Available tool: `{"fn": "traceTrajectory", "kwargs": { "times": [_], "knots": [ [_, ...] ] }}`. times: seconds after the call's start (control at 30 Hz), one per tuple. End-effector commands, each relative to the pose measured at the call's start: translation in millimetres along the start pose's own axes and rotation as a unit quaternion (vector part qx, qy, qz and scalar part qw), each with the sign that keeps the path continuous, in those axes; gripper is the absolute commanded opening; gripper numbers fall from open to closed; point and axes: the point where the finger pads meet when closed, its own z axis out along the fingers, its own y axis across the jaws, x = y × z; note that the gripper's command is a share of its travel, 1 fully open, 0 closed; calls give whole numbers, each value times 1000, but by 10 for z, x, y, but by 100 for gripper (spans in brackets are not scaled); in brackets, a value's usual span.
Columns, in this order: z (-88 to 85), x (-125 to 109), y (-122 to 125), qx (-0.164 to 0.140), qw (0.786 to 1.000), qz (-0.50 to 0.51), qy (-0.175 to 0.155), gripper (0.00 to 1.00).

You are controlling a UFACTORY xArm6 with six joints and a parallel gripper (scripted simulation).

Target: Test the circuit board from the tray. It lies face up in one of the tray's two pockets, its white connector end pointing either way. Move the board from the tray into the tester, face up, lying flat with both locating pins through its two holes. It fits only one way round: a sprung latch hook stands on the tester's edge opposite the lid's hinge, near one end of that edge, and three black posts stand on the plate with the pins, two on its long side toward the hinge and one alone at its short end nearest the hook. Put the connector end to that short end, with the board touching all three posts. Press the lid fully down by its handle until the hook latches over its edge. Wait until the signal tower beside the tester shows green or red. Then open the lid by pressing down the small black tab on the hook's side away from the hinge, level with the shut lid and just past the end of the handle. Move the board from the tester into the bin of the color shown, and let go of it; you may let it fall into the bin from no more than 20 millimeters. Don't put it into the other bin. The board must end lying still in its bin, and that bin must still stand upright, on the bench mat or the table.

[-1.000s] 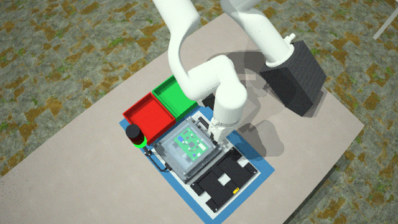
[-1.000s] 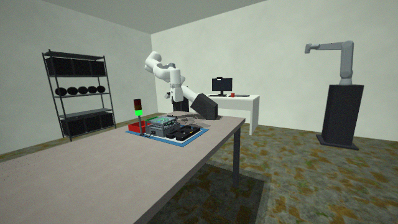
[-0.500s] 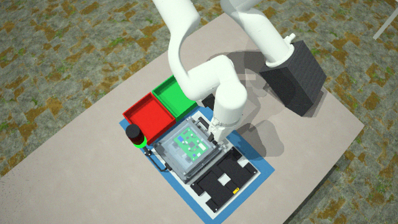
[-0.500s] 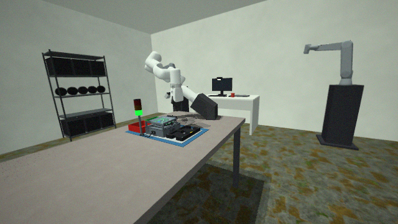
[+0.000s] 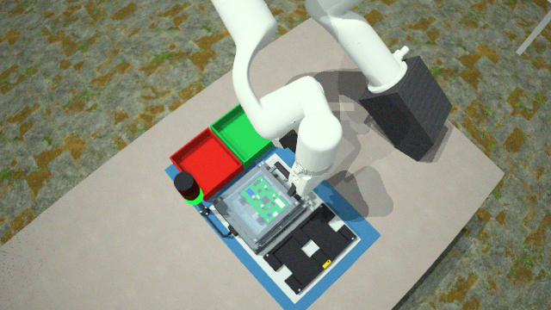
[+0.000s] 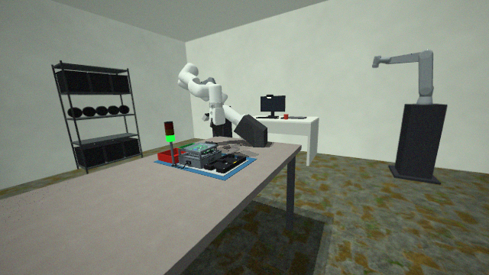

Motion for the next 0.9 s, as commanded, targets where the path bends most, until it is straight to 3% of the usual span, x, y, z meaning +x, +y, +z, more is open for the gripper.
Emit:
{"fn": "traceTrajectory", "kwargs": {
  "times": [0.0,0.6,0.87],
  "knots": [
    [-11,-4,-9,1,1000,1,-1,27],
    [-11,4,-9,1,1000,1,-1,27],
    [-11,211,-4,1,1000,1,-1,27]
  ]
}}
